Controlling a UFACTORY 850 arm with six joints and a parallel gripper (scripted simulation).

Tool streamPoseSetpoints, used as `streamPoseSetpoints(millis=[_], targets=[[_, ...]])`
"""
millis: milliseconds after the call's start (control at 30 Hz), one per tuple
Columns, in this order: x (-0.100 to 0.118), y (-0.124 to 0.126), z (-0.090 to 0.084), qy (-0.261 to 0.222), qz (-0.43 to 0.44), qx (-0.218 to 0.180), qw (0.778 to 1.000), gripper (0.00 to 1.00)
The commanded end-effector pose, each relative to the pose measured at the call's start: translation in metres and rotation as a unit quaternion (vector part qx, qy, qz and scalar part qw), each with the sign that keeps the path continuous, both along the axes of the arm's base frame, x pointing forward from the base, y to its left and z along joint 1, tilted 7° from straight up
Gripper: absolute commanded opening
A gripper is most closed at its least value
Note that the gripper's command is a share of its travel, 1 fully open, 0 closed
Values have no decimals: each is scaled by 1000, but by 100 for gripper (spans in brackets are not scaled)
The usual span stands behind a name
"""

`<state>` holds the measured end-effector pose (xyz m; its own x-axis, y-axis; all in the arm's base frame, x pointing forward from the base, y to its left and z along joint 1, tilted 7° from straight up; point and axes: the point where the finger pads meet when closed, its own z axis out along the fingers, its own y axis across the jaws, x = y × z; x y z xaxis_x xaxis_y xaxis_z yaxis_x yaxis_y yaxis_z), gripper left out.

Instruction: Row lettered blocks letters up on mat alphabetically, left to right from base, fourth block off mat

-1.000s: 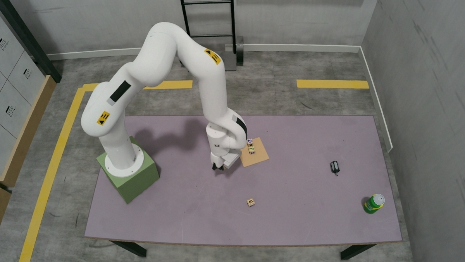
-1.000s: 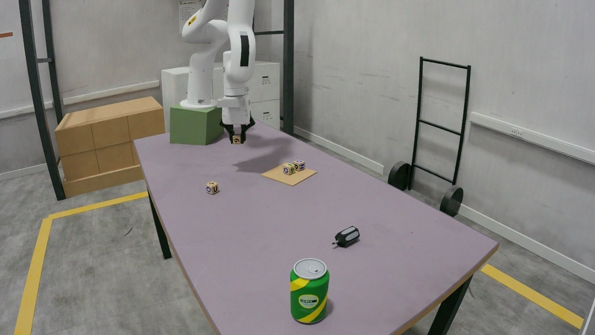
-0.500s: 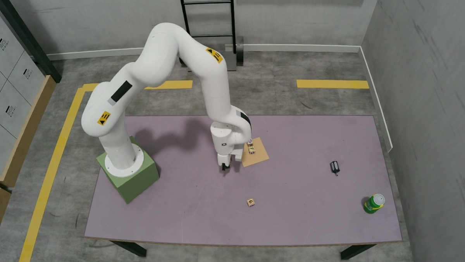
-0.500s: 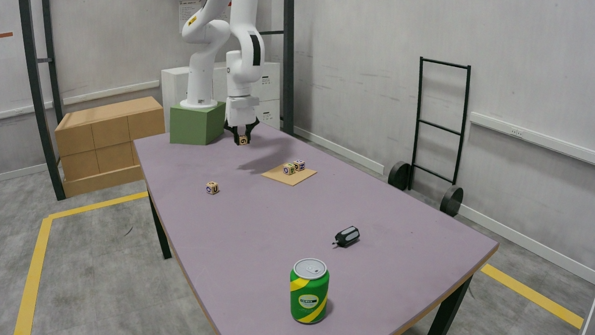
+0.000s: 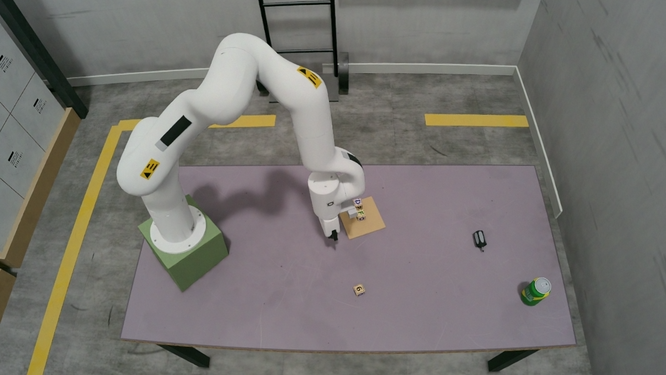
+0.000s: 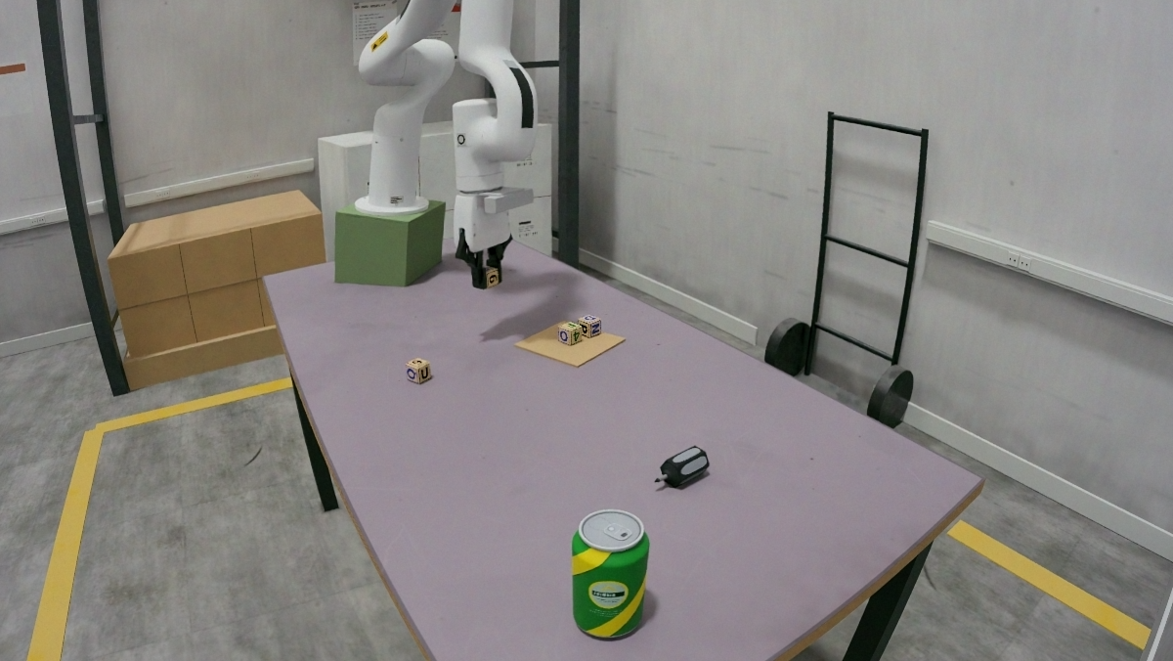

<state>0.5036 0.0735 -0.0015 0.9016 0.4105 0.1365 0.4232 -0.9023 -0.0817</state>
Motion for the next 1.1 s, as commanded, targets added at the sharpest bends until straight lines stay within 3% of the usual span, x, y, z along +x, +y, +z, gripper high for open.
streamPoseSetpoints(millis=[0,300,667,733,767,867,1067], targets=[[5,3,1,-17,68,-1,998,28],[13,9,3,-38,206,-11,978,28],[23,17,4,-65,391,-26,918,28],[23,17,4,-65,391,-26,918,28],[26,19,5,-72,436,-29,897,28],[28,21,5,-77,466,-32,881,28],[33,25,6,-90,556,-40,825,28]])
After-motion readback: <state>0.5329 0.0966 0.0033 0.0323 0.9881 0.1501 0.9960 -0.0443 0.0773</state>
